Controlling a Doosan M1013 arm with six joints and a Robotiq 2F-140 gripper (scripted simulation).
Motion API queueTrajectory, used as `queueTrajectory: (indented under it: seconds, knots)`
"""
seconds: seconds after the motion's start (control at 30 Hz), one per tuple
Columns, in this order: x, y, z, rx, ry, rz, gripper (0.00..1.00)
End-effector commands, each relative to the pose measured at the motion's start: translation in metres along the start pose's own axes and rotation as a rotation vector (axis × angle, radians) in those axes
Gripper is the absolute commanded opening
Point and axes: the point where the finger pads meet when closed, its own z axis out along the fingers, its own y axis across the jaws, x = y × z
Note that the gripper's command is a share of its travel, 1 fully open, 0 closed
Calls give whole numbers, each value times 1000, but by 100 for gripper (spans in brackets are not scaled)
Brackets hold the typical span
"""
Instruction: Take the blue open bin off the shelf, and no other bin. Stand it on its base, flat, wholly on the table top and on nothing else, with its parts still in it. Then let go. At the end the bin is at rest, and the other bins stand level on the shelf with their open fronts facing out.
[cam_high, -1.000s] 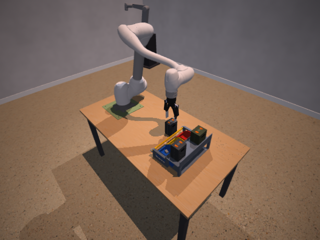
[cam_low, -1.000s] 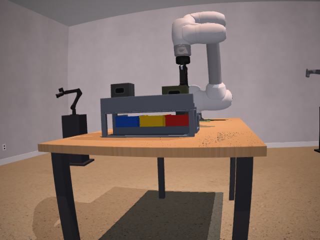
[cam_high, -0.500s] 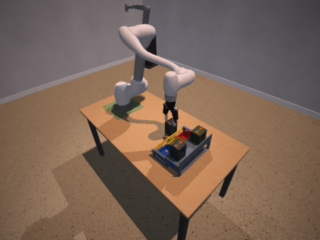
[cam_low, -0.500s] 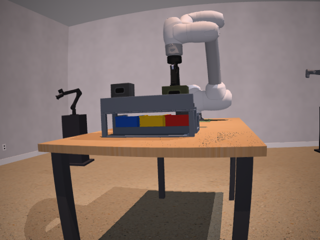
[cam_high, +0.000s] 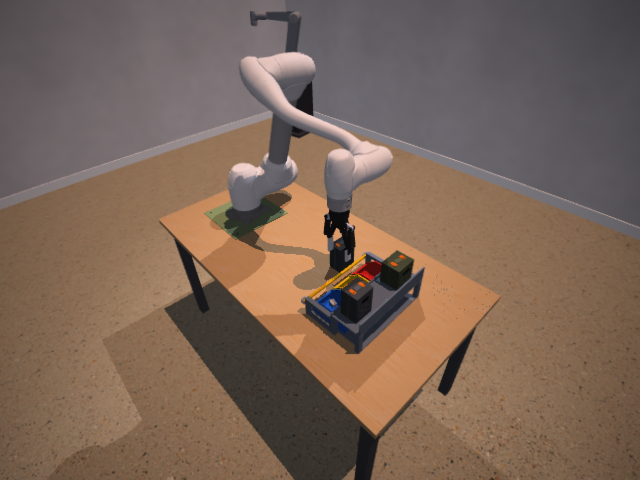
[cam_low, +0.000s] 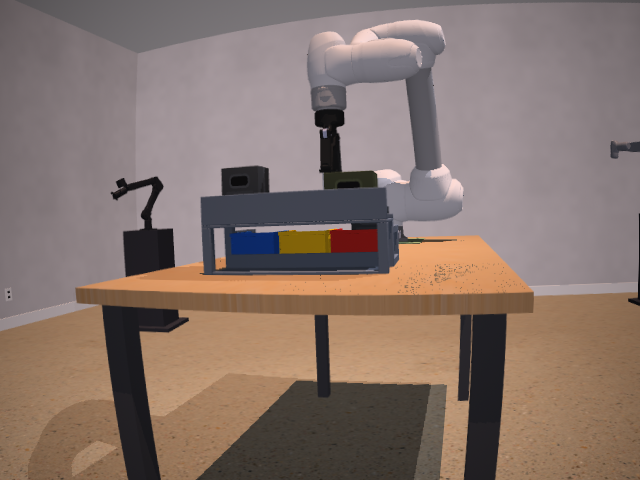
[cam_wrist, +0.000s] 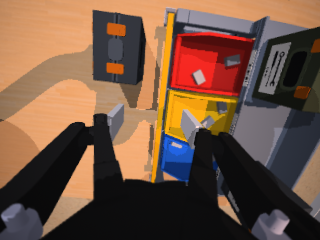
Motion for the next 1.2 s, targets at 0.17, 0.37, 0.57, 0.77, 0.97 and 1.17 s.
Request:
queueTrajectory:
  seconds: [0.17, 0.37, 0.57, 0.77, 0.97, 1.17]
  knots:
    - [-1, 0, 1, 1, 0, 2, 57]
    - [-44, 30, 1, 1, 0, 2, 57]
    - [-44, 30, 1, 1, 0, 2, 57]
    - [-42, 28, 1, 1, 0, 2, 57]
    - [-36, 24, 1, 1, 0, 2, 57]
    - [-36, 24, 1, 1, 0, 2, 57]
